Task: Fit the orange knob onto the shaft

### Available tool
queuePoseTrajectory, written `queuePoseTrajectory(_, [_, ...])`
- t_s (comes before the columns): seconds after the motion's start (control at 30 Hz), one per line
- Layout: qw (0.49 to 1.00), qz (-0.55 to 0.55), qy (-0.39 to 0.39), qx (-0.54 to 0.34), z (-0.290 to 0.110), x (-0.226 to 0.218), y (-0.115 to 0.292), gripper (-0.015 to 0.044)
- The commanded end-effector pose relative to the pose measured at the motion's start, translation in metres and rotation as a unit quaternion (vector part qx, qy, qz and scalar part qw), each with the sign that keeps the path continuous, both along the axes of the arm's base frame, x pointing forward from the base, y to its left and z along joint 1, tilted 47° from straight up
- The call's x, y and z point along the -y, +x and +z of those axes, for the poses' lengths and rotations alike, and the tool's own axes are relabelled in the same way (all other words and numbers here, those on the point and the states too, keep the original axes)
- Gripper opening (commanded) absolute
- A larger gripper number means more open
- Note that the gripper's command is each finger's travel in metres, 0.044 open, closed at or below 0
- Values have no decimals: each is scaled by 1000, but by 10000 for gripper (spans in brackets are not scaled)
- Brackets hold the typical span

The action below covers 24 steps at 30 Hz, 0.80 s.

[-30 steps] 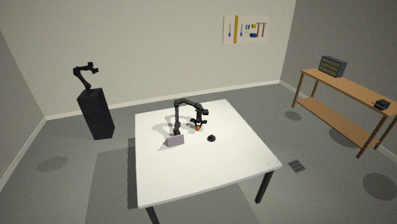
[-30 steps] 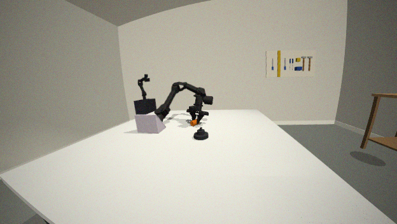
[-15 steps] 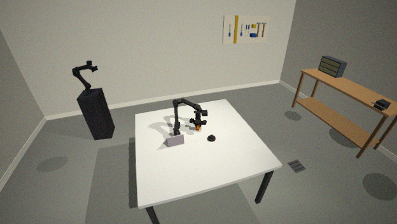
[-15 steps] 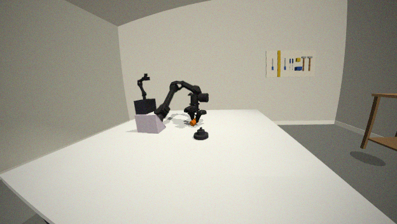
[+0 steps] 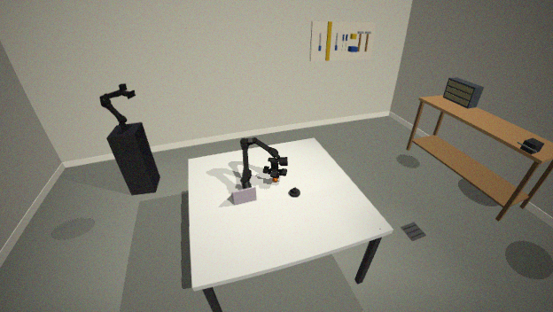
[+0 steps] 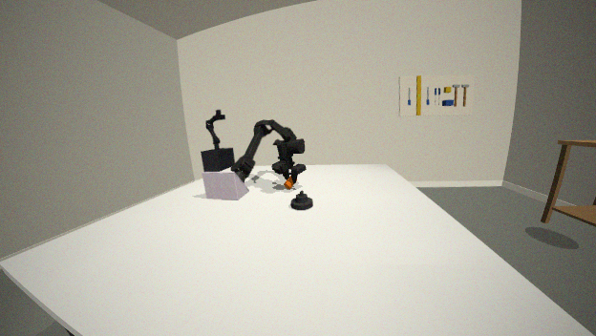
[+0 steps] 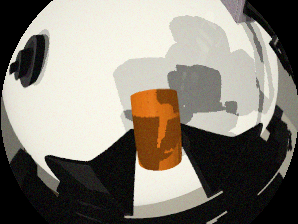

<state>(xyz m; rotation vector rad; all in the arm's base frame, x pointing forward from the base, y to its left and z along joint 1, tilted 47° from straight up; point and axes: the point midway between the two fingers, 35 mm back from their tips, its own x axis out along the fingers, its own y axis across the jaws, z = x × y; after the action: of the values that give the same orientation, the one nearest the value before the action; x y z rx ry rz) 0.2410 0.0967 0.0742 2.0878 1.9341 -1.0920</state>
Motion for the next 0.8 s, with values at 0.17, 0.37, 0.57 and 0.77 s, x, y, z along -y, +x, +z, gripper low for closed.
queuePoseTrajectory(0.17, [997,-29,67,16,-5,8,-4,181])
queuePoseTrajectory(0.37, [992,-50,114,26,-9,12,-6,181])
queuePoseTrajectory(0.57, [984,-70,160,36,-14,16,-9,181])
queuePoseTrajectory(0.77, [973,-90,206,46,-19,20,-13,181])
